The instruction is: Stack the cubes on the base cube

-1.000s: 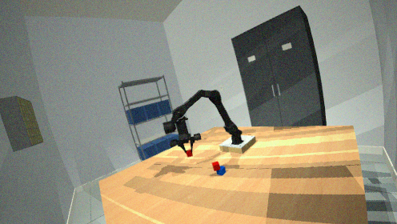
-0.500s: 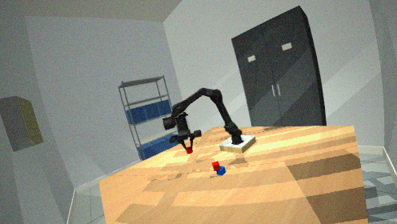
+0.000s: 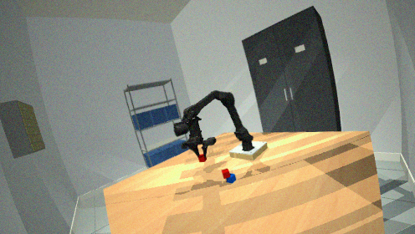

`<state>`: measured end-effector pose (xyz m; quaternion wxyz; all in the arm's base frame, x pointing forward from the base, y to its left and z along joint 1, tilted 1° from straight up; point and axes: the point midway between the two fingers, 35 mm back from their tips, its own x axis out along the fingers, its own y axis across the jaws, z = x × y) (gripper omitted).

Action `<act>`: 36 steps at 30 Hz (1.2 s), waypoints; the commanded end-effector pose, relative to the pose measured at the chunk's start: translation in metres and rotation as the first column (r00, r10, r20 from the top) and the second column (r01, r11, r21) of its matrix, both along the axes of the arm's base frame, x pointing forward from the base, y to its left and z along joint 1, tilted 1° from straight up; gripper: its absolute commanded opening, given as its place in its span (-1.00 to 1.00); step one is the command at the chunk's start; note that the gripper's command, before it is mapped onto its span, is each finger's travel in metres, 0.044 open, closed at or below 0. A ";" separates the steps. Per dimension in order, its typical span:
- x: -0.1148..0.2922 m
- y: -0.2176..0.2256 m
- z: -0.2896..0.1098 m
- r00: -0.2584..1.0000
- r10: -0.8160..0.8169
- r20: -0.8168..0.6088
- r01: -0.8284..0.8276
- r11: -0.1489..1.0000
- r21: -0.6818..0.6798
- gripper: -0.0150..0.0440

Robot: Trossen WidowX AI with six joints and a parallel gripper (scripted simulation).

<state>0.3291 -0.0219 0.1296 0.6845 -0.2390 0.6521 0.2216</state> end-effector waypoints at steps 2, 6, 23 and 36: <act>-0.005 0.019 -0.003 0.993 -0.115 -0.007 0.115 0.993 0.006 -0.14; -0.007 0.031 -0.004 0.981 -0.194 -0.008 0.195 0.981 0.011 -0.14; -0.024 0.081 -0.007 0.859 -0.511 -0.015 0.511 0.859 0.029 -0.14; -0.042 0.116 -0.010 0.699 -0.715 -0.025 0.715 0.698 0.039 -0.14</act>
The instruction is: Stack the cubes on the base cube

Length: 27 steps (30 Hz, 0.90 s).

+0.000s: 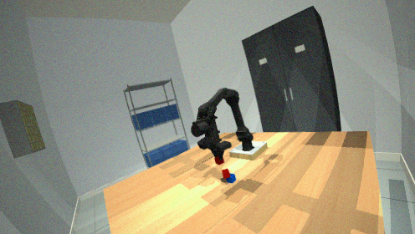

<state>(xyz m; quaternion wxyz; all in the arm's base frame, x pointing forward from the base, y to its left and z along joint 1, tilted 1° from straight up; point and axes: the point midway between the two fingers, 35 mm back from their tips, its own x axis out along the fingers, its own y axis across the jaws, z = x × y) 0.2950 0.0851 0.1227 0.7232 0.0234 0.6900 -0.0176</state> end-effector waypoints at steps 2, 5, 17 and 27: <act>-0.011 0.014 -0.004 0.993 -0.116 -0.007 0.116 0.993 0.001 -0.14; -0.015 0.022 -0.004 0.984 -0.176 -0.008 0.176 0.984 0.004 -0.14; -0.035 0.048 -0.007 0.920 -0.393 -0.014 0.393 0.919 0.014 -0.14; -0.035 0.048 -0.018 0.916 -0.400 -0.016 0.400 0.916 0.015 -0.14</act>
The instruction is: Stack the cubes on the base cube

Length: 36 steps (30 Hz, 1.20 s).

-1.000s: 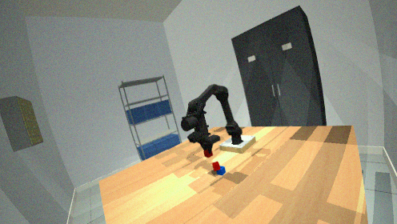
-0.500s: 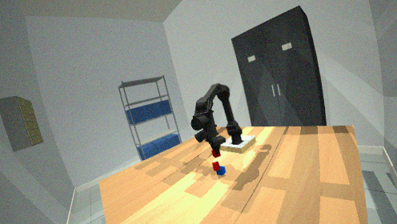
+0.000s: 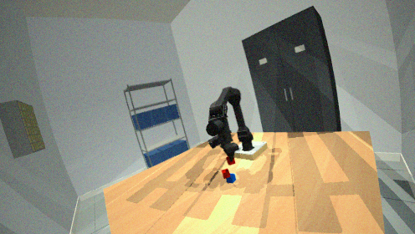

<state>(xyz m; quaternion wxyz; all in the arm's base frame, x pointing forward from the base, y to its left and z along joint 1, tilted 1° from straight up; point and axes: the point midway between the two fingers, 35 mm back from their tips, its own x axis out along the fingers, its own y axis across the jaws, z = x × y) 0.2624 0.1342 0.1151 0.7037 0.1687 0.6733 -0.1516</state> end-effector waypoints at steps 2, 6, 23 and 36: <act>-0.003 -0.001 -0.016 1.000 -0.015 -0.011 0.015 1.000 -0.005 -0.14; -0.003 -0.002 -0.028 1.000 -0.020 -0.012 0.020 1.000 -0.004 -0.14; -0.003 -0.002 -0.032 1.000 -0.020 -0.012 0.020 1.000 -0.004 -0.14; -0.001 -0.001 -0.059 1.000 -0.009 -0.009 0.009 1.000 -0.007 -0.14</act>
